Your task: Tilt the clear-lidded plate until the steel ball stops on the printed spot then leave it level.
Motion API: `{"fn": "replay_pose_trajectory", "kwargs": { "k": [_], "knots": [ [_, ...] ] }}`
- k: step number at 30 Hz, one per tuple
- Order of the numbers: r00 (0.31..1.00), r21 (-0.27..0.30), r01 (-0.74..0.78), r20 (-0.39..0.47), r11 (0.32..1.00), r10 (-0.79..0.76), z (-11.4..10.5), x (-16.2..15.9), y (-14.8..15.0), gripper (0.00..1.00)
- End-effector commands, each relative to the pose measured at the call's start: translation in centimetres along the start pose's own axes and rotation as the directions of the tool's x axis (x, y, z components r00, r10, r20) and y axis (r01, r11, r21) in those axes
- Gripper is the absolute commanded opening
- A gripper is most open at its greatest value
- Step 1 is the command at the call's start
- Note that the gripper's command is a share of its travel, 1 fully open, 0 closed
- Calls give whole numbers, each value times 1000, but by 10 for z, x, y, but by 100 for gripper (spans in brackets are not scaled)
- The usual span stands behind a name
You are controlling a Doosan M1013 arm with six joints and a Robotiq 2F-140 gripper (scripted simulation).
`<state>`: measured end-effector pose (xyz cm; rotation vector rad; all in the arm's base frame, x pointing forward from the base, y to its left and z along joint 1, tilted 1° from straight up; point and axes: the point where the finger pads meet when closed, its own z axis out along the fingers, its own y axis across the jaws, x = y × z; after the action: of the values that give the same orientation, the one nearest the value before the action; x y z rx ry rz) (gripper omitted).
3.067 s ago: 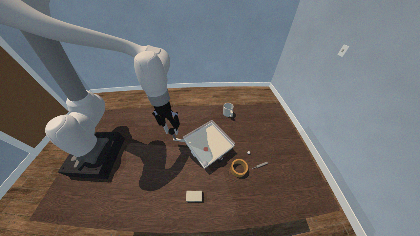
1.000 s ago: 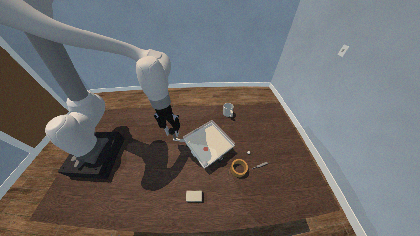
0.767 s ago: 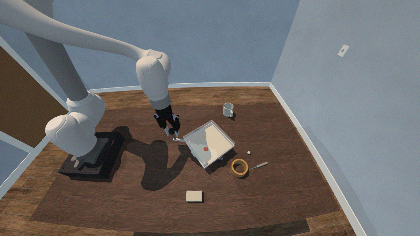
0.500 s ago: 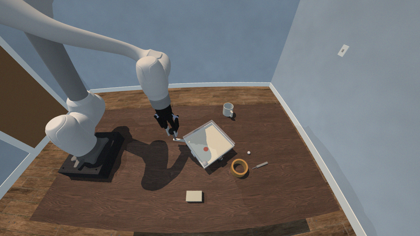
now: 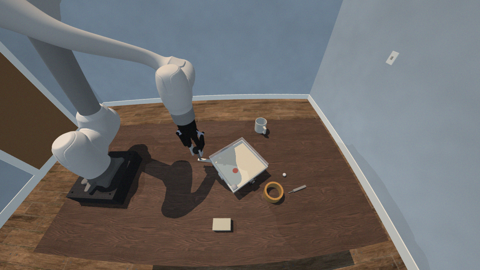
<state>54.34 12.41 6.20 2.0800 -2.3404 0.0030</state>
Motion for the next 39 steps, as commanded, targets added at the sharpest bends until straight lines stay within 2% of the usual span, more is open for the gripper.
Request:
{"fn": "replay_pose_trajectory", "kwargs": {
  "k": [1,39],
  "knots": [
    [1000,0,0,0,1000,0,0,0,0,0],
    [1000,0,0,0,1000,0,0,-4,0,0]
  ]
}}
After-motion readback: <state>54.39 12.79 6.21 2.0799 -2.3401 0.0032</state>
